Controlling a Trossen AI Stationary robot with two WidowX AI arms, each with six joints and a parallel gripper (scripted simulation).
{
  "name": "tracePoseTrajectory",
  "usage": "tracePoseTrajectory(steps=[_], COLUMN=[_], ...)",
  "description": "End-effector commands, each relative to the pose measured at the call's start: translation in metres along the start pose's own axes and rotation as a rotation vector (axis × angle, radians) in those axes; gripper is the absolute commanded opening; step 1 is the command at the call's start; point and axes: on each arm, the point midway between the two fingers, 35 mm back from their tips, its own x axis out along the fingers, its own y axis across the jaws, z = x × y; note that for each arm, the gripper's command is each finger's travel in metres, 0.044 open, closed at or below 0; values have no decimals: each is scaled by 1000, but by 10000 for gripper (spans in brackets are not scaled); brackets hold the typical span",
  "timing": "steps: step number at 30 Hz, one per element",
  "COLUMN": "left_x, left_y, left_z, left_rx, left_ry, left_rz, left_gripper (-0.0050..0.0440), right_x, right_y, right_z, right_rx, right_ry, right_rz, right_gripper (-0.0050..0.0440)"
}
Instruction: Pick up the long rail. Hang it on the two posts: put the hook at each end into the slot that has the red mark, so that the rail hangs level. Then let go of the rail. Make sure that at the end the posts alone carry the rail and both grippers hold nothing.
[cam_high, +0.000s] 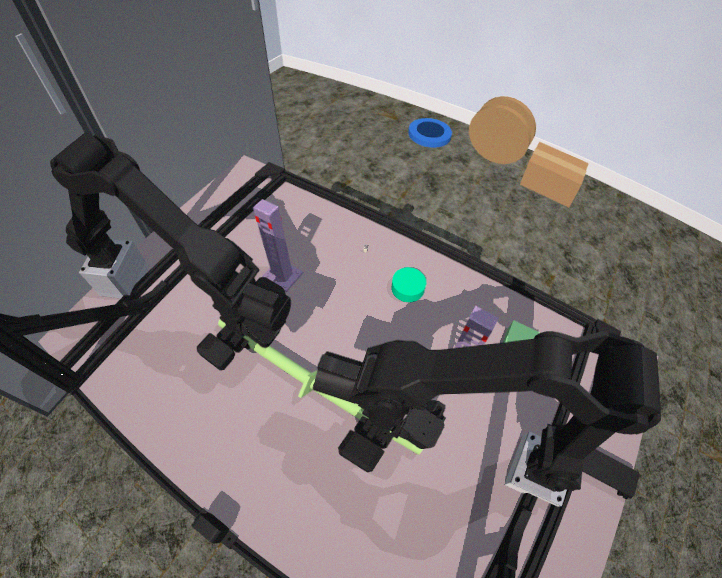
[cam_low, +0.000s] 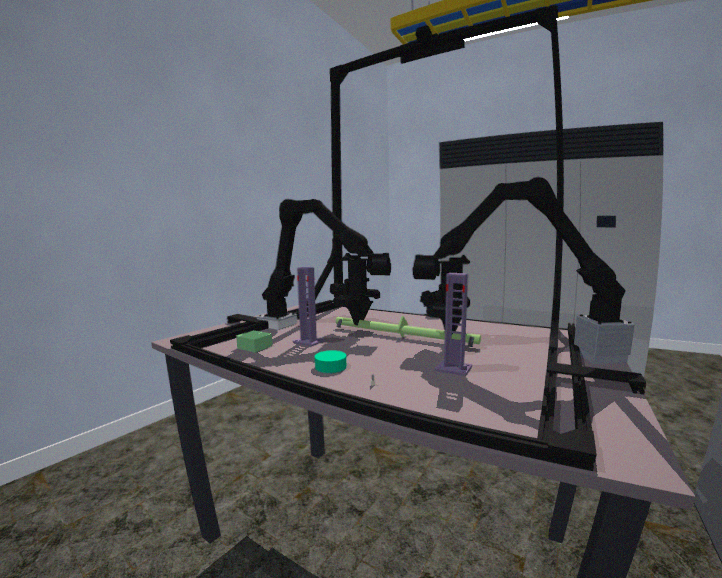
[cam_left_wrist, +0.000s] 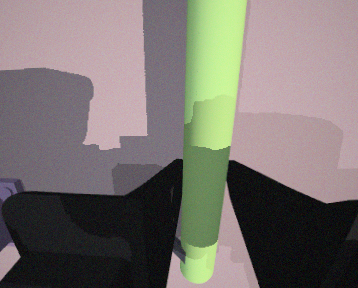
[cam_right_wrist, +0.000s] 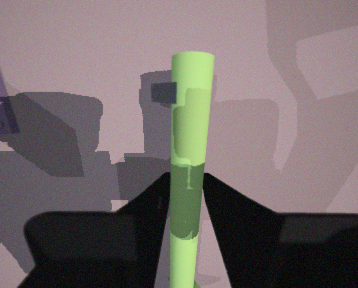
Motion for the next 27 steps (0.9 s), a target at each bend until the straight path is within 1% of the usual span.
tracePoseTrajectory(steps=[1,13,15,20,21,24,27], left_x=[0,0,0,0,0,-1,-18], left_y=[0,0,0,0,0,0,0], left_z=[0,0,0,0,0,0,0], left_rx=[0,0,0,0,0,0,0], left_ry=[0,0,0,0,0,0,0], left_rz=[0,0,0,0,0,0,0], left_gripper=[24,312,312,432,440,440,440], right_x=[0,0,0,0,0,-1,-17], right_y=[0,0,0,0,0,0,0], right_z=[0,0,0,0,0,0,1], right_rx=[0,0,0,0,0,0,0], right_ry=[0,0,0,0,0,0,0], right_rz=[0,0,0,0,0,0,0], right_gripper=[24,312,312,432,440,440,440])
